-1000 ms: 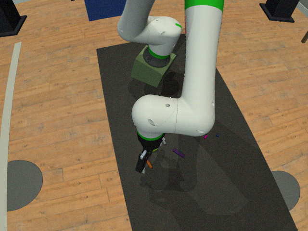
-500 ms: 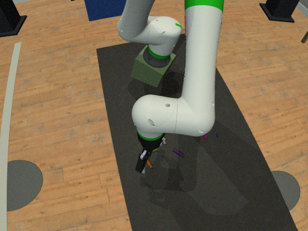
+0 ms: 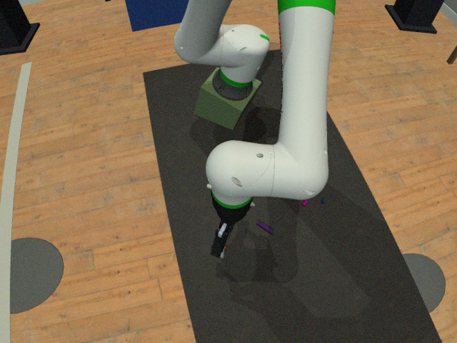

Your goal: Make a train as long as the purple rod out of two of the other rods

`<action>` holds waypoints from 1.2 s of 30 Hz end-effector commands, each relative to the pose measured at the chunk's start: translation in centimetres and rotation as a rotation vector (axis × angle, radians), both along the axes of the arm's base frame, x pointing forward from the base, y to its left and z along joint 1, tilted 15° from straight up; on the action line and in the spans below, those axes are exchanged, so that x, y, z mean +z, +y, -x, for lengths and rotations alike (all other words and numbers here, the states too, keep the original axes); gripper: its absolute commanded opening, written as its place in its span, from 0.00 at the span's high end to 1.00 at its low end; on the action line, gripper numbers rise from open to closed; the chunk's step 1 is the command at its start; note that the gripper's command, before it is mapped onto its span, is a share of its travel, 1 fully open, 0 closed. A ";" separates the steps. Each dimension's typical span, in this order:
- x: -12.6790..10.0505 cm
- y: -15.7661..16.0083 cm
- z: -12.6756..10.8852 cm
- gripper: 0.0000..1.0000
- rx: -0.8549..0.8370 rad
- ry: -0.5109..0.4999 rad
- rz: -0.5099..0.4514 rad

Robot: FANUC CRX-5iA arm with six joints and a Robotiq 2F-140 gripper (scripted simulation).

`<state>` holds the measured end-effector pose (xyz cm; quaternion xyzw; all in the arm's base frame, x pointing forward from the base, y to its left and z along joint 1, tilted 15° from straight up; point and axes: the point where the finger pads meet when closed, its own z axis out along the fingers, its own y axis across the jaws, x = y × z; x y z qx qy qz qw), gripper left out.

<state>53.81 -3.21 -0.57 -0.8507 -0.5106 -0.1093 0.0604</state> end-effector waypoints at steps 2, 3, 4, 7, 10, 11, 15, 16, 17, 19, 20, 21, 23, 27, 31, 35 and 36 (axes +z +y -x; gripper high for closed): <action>1.0 4.1 0.3 0.00 0.195 -0.038 0.031; 1.2 4.9 0.4 0.00 0.229 -0.045 0.036; 1.3 5.6 0.5 0.00 0.263 -0.051 0.041; 1.8 7.7 0.9 0.00 0.364 -0.071 0.056; 2.0 8.4 1.0 0.00 0.398 -0.078 0.061; 2.5 10.3 1.4 0.00 0.495 -0.098 0.075; 3.0 12.8 2.1 0.00 0.615 -0.122 0.091; 3.2 13.4 2.3 0.00 0.649 -0.130 0.096; 3.4 14.1 2.5 0.00 0.683 -0.137 0.100; 3.7 15.4 3.0 0.00 0.750 -0.151 0.109; 3.8 16.1 3.2 0.00 0.783 -0.158 0.113; 4.0 16.7 3.4 0.00 0.817 -0.166 0.117; 4.3 18.0 4.0 0.00 0.884 -0.180 0.126; 4.6 19.3 4.5 0.00 0.951 -0.195 0.134; 5.5 22.6 6.2 0.00 1.134 -0.238 0.156; 6.1 25.0 7.5 0.00 1.268 -0.270 0.172; 6.2 25.5 7.9 0.00 1.301 -0.279 0.175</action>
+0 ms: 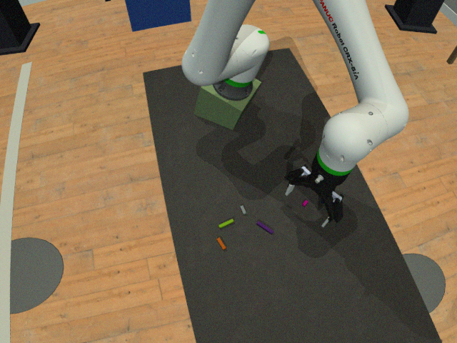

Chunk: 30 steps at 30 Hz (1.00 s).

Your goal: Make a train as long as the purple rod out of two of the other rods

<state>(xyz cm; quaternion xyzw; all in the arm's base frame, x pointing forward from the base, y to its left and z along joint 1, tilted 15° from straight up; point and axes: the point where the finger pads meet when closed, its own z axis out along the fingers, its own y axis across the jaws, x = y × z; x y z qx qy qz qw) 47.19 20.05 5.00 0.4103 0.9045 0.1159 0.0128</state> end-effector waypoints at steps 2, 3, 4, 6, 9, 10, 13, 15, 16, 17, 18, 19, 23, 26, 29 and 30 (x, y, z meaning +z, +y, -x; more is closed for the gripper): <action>0.9 3.4 2.0 0.00 0.196 -0.046 0.018; 1.1 4.0 2.4 0.00 0.229 -0.054 0.022; 1.2 4.5 2.8 0.00 0.263 -0.062 0.025; 1.5 5.6 3.6 0.00 0.330 -0.077 0.031; 1.8 6.7 4.4 0.00 0.398 -0.093 0.037; 2.0 7.4 5.0 0.00 0.447 -0.105 0.041; 2.2 8.2 5.6 0.00 0.493 -0.116 0.045; 2.2 8.2 5.6 0.85 0.494 -0.116 0.045; 2.2 8.2 5.6 0.85 0.494 -0.116 0.045; 2.2 8.2 5.6 0.85 0.494 -0.116 0.045; 2.2 8.2 5.6 0.85 0.494 -0.116 0.045; 2.2 8.2 5.6 0.85 0.494 -0.116 0.045; 2.2 8.2 5.6 0.85 0.494 -0.116 0.045; 2.2 8.2 5.6 0.85 0.494 -0.116 0.045; 2.2 8.2 5.6 0.85 0.494 -0.116 0.045; 2.2 8.2 5.6 0.85 0.494 -0.116 0.045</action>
